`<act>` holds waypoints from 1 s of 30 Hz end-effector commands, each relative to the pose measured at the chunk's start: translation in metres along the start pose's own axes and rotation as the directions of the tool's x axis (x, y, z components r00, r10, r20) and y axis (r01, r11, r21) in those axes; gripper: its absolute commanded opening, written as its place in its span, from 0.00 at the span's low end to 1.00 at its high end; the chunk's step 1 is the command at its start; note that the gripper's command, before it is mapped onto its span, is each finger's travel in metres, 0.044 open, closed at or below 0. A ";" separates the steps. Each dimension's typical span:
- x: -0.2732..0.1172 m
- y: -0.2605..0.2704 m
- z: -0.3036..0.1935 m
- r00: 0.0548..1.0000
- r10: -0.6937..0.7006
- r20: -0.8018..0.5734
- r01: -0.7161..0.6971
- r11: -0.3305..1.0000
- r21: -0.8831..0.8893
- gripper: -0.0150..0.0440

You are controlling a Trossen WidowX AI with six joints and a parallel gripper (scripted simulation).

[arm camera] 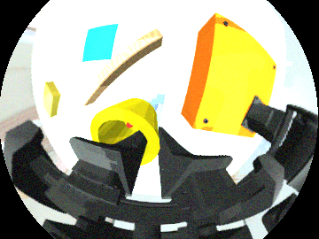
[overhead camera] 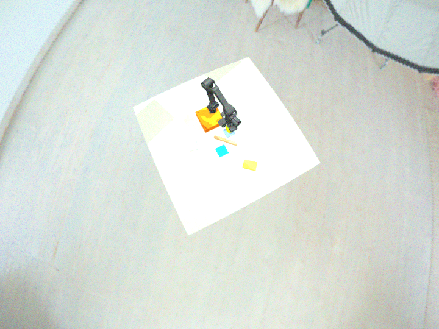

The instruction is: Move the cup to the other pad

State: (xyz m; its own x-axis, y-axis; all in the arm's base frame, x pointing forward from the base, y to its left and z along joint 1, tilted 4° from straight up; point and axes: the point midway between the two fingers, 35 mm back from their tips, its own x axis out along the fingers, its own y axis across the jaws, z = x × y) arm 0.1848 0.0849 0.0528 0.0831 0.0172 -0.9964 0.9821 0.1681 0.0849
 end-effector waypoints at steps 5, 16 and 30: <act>-0.020 -0.001 -0.001 1.000 0.003 0.003 -0.003 1.000 0.005 0.25; -0.016 -0.001 -0.001 1.000 0.003 -0.001 -0.003 1.000 0.000 0.25; -0.017 0.006 0.007 1.000 0.003 0.001 -0.003 1.000 0.002 0.25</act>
State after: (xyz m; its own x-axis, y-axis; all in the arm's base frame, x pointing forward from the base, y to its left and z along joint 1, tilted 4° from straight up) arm 0.1867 0.0805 0.0691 0.0835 0.0137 -0.9964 0.9828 0.1638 0.0846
